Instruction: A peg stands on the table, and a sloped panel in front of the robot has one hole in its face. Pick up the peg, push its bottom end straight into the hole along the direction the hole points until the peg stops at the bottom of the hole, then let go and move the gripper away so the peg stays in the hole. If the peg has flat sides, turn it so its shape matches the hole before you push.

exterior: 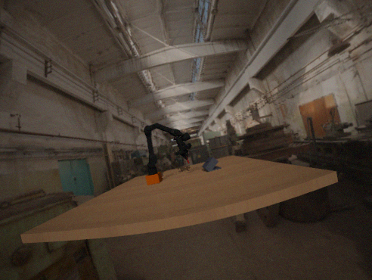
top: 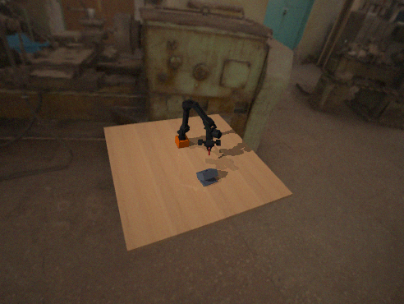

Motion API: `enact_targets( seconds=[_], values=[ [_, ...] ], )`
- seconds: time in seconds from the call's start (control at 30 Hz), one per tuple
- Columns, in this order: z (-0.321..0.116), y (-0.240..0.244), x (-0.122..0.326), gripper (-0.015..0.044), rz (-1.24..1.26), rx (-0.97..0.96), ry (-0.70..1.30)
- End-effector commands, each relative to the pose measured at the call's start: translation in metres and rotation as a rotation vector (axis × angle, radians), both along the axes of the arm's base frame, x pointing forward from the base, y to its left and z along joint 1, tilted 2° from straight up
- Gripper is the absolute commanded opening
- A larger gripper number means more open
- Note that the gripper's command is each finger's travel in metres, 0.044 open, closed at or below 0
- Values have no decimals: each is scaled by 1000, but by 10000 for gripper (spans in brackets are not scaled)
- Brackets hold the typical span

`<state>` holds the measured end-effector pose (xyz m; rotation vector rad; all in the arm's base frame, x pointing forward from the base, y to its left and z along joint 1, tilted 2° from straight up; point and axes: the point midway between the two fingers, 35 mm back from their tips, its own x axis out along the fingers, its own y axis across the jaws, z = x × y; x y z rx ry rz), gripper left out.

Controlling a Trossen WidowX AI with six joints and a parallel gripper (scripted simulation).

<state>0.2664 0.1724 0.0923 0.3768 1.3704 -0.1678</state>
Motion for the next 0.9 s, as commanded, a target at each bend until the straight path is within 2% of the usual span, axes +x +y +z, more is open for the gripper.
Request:
enact_targets(
  seconds=[0.0, 0.87],
  values=[
    [4, -3, 5, 0, -36, 28, -25],
    [15, -32, 37, 0, -271, 156, -161]
  ],
)
